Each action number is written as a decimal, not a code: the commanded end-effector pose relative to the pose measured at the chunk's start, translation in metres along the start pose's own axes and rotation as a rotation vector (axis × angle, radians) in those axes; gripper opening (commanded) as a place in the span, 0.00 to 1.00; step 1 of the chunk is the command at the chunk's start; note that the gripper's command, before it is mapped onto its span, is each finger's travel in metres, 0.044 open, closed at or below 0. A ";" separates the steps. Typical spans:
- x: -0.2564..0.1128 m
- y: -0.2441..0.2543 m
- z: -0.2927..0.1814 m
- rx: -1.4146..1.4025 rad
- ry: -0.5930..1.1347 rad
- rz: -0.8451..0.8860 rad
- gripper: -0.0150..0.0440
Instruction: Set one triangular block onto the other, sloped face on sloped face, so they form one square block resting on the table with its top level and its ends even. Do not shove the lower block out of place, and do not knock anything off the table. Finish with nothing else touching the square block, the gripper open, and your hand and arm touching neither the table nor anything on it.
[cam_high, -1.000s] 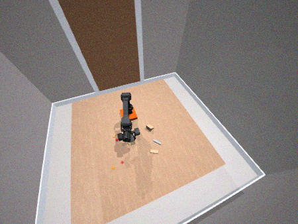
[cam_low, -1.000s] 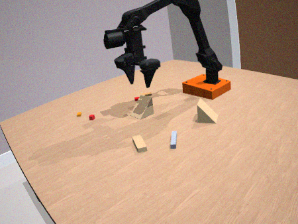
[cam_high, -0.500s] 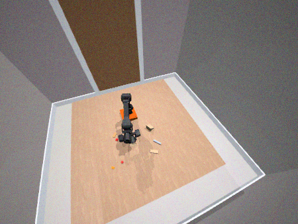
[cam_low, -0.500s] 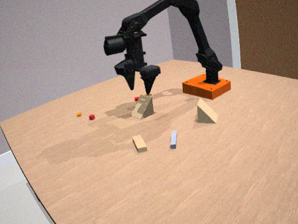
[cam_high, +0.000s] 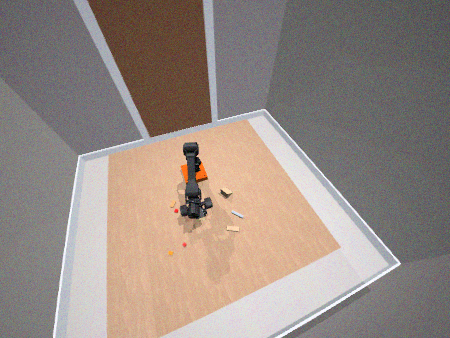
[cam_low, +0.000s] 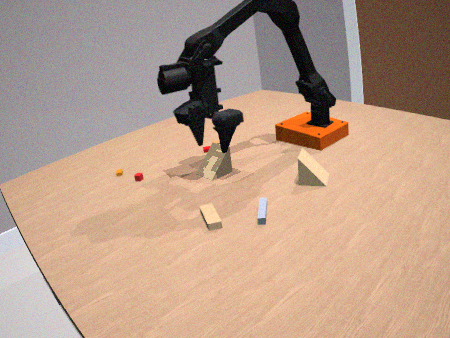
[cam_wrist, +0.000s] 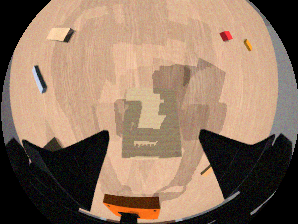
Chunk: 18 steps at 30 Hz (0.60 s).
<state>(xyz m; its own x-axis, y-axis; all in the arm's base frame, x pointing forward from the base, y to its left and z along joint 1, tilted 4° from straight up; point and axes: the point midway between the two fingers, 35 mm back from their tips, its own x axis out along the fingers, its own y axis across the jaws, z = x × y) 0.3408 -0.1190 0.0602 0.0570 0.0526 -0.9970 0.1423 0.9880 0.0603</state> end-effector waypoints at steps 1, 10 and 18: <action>0.008 0.000 -0.002 0.004 0.008 -0.002 1.00; 0.023 0.002 -0.002 0.004 0.008 -0.002 1.00; 0.036 0.003 -0.002 0.004 0.008 -0.002 1.00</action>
<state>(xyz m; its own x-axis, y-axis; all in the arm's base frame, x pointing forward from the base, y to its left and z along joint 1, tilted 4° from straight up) 0.3425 -0.1152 0.0311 0.0571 0.0530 -0.9970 0.1425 0.9879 0.0607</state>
